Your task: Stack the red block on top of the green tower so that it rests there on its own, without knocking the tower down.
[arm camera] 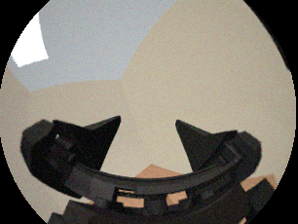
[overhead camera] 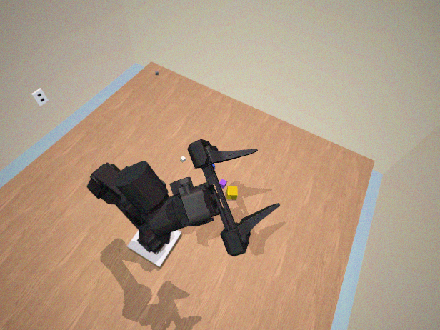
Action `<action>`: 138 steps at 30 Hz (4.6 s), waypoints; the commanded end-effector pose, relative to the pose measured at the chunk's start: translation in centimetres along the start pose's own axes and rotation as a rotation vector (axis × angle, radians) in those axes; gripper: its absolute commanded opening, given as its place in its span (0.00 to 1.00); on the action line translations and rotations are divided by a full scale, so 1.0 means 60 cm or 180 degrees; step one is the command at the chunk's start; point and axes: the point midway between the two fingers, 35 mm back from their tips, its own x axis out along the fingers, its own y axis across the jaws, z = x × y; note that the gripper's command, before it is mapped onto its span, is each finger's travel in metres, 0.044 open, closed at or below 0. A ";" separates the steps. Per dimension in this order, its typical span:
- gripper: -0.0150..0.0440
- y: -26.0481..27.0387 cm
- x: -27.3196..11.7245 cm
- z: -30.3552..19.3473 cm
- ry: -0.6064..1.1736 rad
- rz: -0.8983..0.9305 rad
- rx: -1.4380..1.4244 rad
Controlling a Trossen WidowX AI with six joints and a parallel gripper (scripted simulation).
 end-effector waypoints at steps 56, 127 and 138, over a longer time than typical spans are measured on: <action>1.00 0.106 -0.265 -0.814 0.5422 -0.0494 -0.0027; 1.00 0.015 -0.539 -0.964 0.6590 -0.0095 -0.1769; 1.00 0.011 -0.543 -0.971 0.6591 -0.0095 -0.1769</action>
